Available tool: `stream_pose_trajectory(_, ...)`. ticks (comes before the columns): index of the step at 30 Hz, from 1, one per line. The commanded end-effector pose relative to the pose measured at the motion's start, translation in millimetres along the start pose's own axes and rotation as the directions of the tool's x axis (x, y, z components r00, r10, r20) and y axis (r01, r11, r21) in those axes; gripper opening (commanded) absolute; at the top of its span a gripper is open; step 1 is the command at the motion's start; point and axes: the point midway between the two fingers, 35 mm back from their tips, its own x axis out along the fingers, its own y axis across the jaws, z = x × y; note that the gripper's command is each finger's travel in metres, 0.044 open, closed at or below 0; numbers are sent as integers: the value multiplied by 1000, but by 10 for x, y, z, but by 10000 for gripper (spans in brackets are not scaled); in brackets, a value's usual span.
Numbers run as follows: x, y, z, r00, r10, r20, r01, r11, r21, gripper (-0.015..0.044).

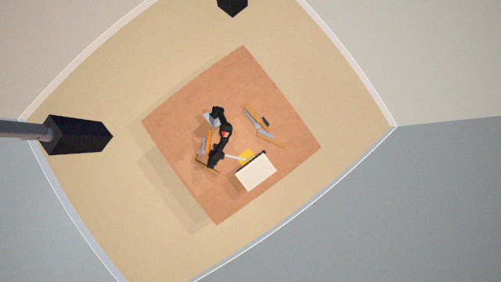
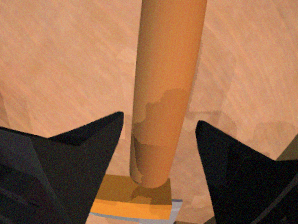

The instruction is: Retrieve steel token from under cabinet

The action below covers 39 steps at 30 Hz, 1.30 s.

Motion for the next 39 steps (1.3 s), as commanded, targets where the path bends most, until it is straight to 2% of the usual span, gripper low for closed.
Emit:
stream_pose_trajectory(1, 26, 31, -24, 1000, 3, 3, -3, 1000, 12, 270)
stream_pose_trajectory(5, 6, 5, -6, 1000, 0, 0, 0, 1000, 2, 165)
stream_pose_trajectory(14, 6, 5, -6, 1000, 0, 0, 0, 1000, 2, 105)
stream_pose_trajectory(18, 6, 5, -6, 1000, 0, 0, 0, 1000, 2, 0)
stream_pose_trajectory(39, 10, -3, 352, 1000, 3, 5, -3, 1000, 21, 0)
